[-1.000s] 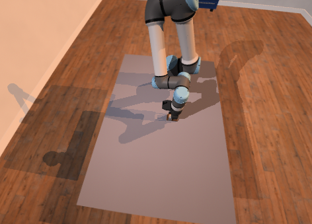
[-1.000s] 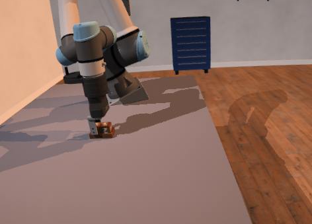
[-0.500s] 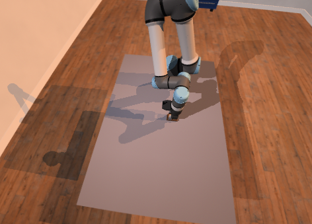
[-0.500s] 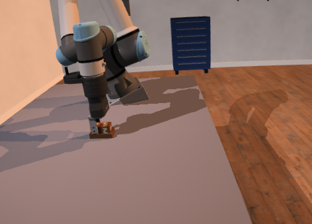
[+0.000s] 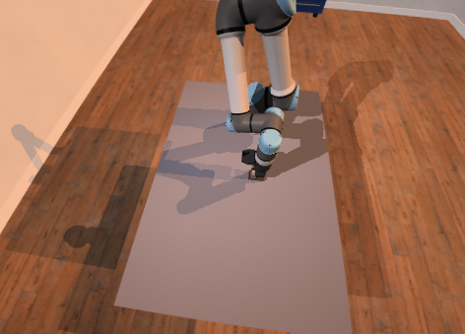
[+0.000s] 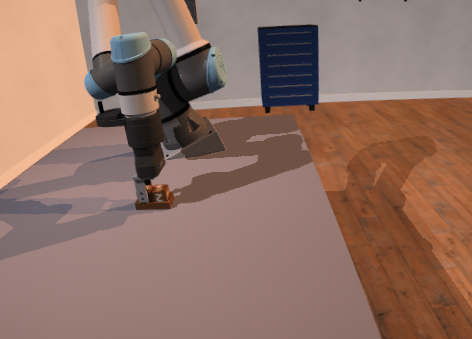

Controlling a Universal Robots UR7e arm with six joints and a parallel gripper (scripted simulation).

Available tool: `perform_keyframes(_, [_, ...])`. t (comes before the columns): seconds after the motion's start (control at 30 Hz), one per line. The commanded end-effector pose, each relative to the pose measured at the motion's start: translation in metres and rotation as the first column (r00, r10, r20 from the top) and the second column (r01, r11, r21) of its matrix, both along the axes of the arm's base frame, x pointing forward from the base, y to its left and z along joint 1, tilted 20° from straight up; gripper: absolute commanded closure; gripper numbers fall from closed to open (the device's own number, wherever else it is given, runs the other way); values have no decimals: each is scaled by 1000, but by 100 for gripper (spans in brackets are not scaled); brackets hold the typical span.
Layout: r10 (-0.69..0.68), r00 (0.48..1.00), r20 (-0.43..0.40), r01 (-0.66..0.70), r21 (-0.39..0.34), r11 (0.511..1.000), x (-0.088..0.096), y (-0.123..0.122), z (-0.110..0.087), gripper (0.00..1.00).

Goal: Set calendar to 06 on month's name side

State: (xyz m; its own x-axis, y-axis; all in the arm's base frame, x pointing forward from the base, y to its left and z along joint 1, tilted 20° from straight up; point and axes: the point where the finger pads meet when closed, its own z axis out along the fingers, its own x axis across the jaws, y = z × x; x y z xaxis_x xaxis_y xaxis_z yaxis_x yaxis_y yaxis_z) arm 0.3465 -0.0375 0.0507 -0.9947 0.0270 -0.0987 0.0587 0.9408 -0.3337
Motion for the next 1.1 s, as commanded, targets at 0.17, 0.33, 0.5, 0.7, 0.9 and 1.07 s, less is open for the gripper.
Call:
perform_keyframes(0.17, [0, 1000, 1, 0, 0, 1000, 0, 0, 0, 40])
perform_keyframes(0.33, [0, 1000, 1, 0, 0, 1000, 0, 1, 2, 40])
perform_keyframes(0.5, [0, 1000, 1, 0, 0, 1000, 0, 2, 7, 40])
perform_keyframes(0.7, [0, 1000, 1, 0, 0, 1000, -2, 9, 26, 40])
perform_keyframes(0.9, [0, 1000, 1, 0, 0, 1000, -5, 19, 54, 40])
perform_keyframes(1.07, [0, 1000, 1, 0, 0, 1000, -6, 24, 68, 40])
